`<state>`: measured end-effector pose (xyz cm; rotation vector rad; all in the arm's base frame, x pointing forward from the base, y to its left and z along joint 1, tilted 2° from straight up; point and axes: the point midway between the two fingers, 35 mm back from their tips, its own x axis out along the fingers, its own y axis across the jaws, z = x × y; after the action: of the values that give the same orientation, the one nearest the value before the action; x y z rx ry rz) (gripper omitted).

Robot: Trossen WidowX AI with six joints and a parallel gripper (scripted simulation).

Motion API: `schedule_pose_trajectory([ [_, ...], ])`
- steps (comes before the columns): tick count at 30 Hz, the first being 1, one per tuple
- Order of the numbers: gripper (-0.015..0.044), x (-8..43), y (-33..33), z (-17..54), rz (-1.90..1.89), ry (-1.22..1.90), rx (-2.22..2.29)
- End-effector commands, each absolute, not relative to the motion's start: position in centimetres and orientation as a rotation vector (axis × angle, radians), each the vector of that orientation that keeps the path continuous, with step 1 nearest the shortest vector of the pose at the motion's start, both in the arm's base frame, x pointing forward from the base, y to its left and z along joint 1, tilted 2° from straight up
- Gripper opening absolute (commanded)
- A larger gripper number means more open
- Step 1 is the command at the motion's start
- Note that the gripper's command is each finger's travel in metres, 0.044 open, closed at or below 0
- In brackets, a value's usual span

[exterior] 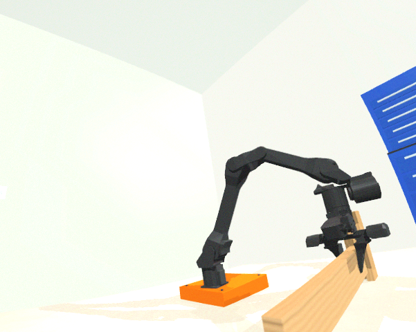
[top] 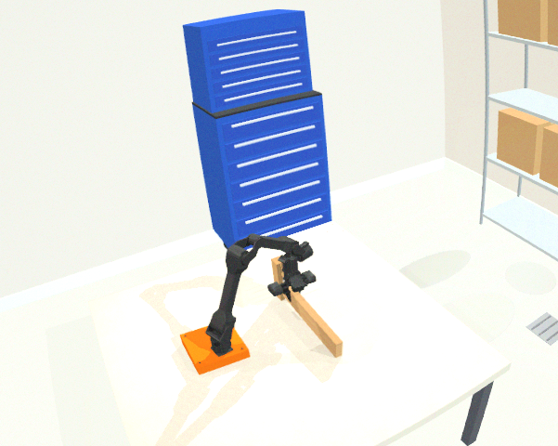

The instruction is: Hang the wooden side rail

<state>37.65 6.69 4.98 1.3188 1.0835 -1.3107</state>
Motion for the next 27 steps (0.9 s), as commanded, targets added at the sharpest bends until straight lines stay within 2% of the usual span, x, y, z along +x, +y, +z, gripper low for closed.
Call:
schedule_pose_trajectory([
  [1,0.0,37.8,6.85,5.41,-1.302,1.079,1.329],
  [27,0.0,37.8,6.86,5.02,-1.302,1.079,1.329],
])
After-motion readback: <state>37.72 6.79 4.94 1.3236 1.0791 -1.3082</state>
